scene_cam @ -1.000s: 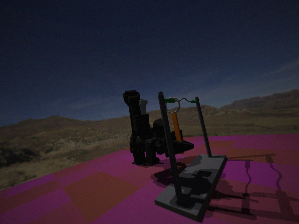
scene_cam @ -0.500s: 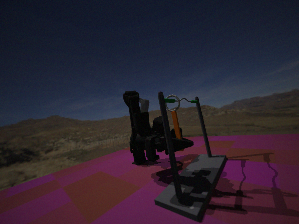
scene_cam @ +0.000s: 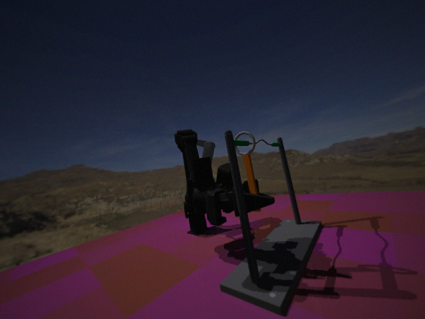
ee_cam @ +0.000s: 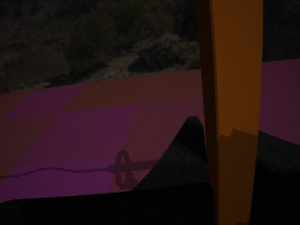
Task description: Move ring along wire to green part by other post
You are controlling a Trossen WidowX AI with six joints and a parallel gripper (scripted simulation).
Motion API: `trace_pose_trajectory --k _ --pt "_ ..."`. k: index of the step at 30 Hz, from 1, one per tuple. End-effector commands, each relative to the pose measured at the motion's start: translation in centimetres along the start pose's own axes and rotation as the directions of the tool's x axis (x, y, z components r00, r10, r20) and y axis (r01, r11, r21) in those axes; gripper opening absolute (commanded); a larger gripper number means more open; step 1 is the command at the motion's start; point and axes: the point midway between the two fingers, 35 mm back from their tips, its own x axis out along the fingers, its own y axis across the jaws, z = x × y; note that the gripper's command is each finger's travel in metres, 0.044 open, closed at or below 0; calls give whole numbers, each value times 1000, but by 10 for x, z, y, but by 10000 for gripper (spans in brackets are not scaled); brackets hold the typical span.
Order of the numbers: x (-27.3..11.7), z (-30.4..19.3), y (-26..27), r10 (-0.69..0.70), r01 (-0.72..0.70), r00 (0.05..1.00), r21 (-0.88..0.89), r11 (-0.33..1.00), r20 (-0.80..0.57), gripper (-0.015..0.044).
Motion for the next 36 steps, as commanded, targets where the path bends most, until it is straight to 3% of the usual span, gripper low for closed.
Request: trace_pose_trajectory --k 1,36 --pt "0 0 0 -3 3 1000 6 1000 0 -150" --pt "0 1 27 -1 1 1000 14 1000 3 -150"
